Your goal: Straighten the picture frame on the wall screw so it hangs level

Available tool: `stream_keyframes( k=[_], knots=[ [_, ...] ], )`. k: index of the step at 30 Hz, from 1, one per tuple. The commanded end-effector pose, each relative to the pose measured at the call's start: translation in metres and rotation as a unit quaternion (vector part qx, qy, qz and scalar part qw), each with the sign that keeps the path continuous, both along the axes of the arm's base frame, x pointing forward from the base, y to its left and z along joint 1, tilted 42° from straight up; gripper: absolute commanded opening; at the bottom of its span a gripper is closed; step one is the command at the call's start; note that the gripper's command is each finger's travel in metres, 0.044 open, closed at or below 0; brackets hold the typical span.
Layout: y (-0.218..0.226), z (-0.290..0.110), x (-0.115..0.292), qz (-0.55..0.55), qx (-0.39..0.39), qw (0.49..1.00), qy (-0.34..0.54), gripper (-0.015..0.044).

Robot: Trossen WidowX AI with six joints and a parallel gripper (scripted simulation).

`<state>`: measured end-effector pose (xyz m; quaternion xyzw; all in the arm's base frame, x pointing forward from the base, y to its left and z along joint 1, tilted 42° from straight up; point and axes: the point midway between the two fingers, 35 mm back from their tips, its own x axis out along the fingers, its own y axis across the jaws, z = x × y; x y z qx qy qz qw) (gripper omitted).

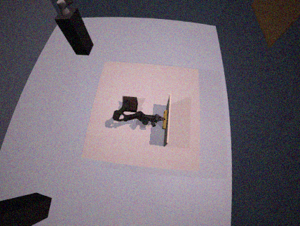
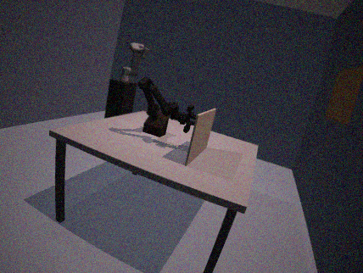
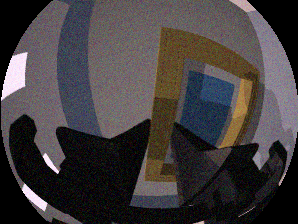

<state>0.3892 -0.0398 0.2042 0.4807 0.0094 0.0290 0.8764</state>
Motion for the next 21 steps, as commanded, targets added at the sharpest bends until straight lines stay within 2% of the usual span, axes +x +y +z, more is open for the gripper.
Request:
stream_keyframes(
  k=[1, 21],
  knots=[
    [0.0014, -0.0001, 0.0, 0.003, -0.002, 1.0, -0.003, 0.0],
    [0.0053, -0.0017, -0.0002, 0.003, -0.002, 1.0, -0.003, 0.0]
  ],
)
